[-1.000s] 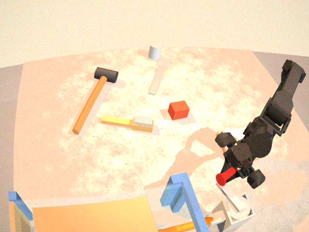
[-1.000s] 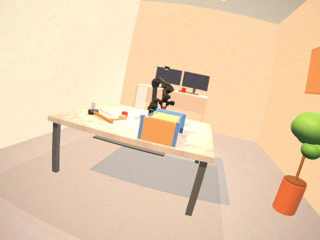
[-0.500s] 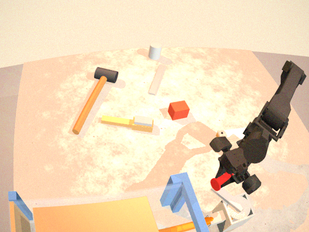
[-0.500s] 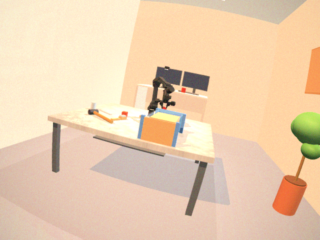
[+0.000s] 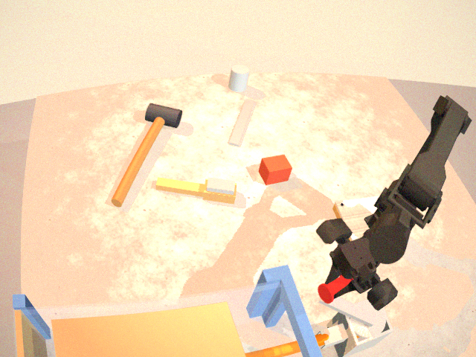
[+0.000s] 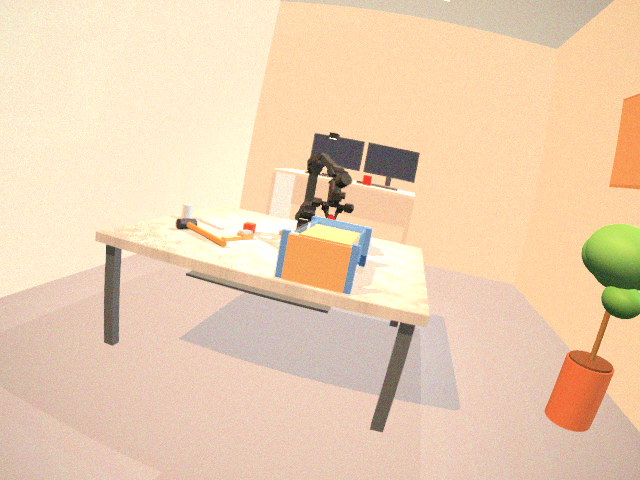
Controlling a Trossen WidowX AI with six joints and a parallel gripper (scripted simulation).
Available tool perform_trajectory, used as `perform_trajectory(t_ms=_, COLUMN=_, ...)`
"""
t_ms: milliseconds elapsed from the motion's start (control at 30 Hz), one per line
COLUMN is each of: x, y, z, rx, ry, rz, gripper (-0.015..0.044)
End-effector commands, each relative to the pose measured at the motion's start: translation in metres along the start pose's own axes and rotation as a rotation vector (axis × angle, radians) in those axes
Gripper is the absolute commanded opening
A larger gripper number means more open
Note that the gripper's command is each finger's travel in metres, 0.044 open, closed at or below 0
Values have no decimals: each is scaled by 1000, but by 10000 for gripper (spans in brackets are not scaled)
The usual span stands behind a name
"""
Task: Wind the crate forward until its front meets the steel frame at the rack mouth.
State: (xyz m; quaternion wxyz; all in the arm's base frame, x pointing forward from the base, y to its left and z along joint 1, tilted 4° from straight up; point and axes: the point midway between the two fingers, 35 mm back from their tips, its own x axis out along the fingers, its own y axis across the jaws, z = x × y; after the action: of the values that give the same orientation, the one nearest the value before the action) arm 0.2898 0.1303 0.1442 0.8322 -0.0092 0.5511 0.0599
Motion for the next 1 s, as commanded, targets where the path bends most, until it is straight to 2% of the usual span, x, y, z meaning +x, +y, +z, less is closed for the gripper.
perform_trajectory(t_ms=0, x=7, y=7, z=7, rx=6, ry=1, rz=8, gripper=0)
perform_trajectory(t_ms=967, x=18, y=42, z=34, rx=7, ry=-1, rz=11, gripper=0)
